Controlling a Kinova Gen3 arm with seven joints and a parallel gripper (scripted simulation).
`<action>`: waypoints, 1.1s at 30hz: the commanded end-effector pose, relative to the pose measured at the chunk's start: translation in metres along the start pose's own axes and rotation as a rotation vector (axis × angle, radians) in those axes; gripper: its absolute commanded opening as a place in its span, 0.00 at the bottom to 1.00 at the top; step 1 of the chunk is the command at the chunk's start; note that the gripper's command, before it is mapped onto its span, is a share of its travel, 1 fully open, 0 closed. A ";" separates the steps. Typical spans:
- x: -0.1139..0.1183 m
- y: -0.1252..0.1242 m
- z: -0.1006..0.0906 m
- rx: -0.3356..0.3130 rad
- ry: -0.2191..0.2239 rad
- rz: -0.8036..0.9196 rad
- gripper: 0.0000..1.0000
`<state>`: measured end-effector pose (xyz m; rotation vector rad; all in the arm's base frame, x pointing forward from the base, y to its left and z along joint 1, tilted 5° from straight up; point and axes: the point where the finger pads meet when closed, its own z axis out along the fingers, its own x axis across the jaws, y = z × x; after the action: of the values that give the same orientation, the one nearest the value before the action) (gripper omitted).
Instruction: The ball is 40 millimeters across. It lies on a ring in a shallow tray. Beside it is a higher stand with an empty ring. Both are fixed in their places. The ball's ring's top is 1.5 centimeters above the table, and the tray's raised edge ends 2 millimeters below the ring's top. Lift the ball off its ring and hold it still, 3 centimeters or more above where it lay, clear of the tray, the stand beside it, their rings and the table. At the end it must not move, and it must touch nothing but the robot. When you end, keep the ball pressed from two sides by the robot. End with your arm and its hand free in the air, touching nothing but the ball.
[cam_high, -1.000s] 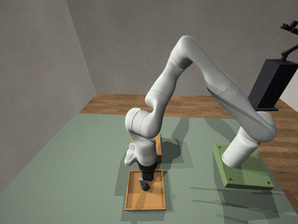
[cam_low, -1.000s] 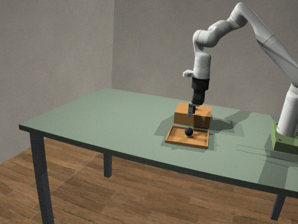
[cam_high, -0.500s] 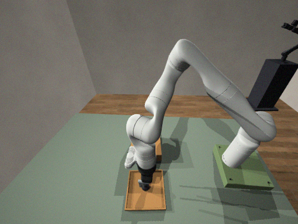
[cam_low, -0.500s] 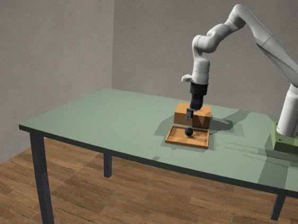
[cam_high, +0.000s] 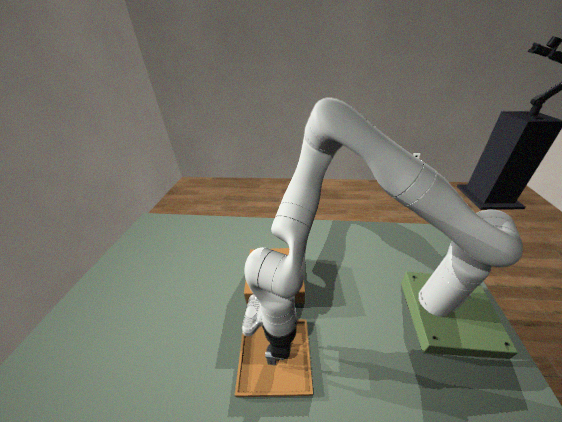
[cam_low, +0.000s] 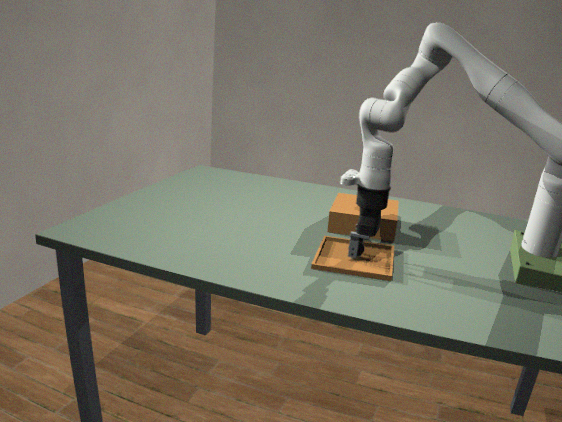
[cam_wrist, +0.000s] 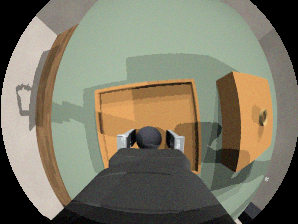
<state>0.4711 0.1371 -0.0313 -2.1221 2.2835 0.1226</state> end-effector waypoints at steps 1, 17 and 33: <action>-0.003 0.002 0.003 -0.006 -0.003 -0.005 1.00; -0.003 0.002 0.003 -0.006 -0.003 -0.005 0.00; -0.003 0.002 0.003 -0.006 -0.003 -0.005 0.00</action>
<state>0.4683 0.1409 -0.0347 -2.1294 2.2801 0.1345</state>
